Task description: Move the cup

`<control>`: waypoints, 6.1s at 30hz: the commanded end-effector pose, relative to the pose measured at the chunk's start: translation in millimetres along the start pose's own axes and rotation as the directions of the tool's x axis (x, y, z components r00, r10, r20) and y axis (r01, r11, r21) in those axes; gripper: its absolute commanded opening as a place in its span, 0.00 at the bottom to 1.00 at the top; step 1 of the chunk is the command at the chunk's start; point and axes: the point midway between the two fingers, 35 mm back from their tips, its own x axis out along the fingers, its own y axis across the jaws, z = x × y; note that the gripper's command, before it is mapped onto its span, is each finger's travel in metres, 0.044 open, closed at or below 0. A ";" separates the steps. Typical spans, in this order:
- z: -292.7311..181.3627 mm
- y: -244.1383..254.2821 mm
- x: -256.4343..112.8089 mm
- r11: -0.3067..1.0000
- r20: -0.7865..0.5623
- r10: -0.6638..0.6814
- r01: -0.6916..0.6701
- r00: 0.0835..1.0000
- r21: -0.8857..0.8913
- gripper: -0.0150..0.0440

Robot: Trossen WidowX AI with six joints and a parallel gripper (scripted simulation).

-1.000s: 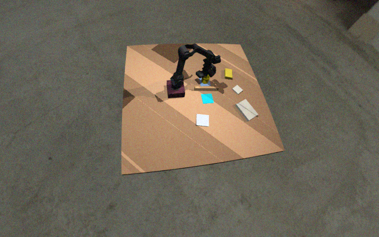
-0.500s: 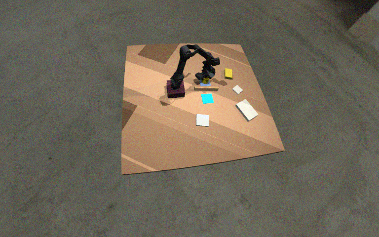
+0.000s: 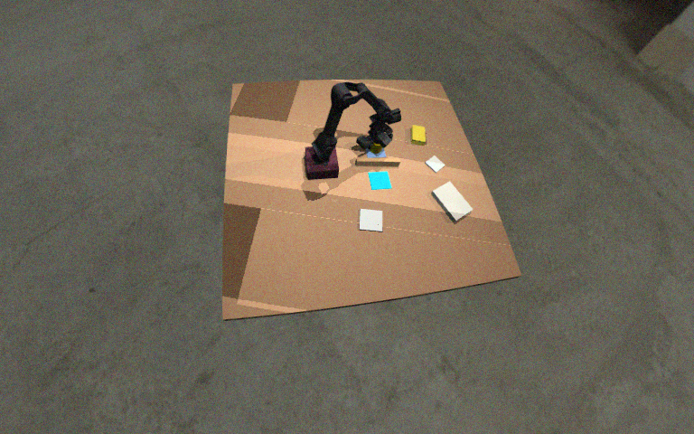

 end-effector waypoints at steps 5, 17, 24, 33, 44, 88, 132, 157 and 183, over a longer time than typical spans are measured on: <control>0.0 0.0 0.3 1.000 0.000 0.000 0.000 1.000 0.000 0.49; 0.0 0.0 0.3 1.000 0.000 0.000 0.000 1.000 0.000 0.36; 0.0 0.0 0.3 1.000 0.000 0.000 0.000 1.000 0.000 0.28; 0.3 1.7 -20.1 1.000 0.000 -0.001 0.001 1.000 0.001 0.25; 0.0 0.7 -62.5 1.000 0.000 -0.004 0.004 1.000 0.004 0.25; 36.3 -24.4 -63.4 1.000 0.003 -0.007 0.007 1.000 0.004 0.25; 108.7 -72.6 -65.5 1.000 0.011 -0.011 0.011 1.000 0.005 0.25; 149.9 -101.3 -70.4 1.000 0.016 -0.014 0.014 1.000 0.005 0.25; 158.9 -107.2 -41.3 1.000 0.017 -0.015 0.015 1.000 0.005 0.25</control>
